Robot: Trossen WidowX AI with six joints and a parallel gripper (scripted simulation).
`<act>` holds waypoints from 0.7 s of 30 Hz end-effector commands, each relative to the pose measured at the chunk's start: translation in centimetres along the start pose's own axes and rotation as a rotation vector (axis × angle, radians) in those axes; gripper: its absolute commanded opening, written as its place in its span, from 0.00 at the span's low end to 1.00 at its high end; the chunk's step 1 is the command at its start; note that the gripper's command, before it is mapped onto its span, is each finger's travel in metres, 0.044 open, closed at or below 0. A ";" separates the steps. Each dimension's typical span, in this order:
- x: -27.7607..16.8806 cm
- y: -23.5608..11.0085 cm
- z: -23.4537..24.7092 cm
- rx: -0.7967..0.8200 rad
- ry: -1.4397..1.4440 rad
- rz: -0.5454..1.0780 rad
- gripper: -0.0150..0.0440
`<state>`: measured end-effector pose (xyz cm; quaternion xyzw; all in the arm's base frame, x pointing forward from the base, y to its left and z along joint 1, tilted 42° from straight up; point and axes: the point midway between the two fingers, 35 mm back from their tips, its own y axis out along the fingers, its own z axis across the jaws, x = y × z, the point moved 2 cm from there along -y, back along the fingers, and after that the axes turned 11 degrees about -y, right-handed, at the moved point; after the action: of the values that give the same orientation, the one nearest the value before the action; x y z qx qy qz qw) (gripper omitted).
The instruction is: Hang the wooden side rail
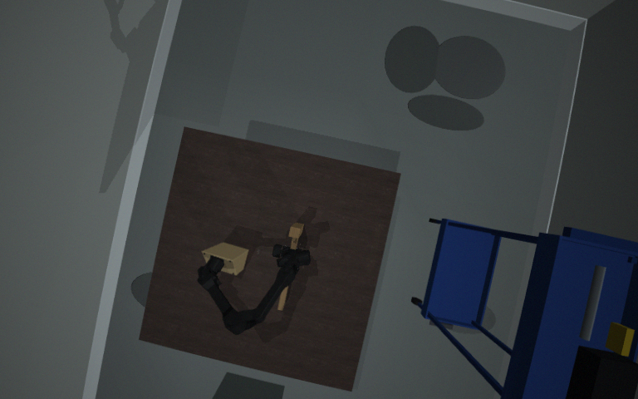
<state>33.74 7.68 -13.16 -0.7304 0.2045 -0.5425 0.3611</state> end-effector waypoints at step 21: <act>0.0 -1.0 0.3 0.014 0.007 0.001 0.25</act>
<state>33.71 7.89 -12.90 -0.7303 0.2046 -0.5426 0.3609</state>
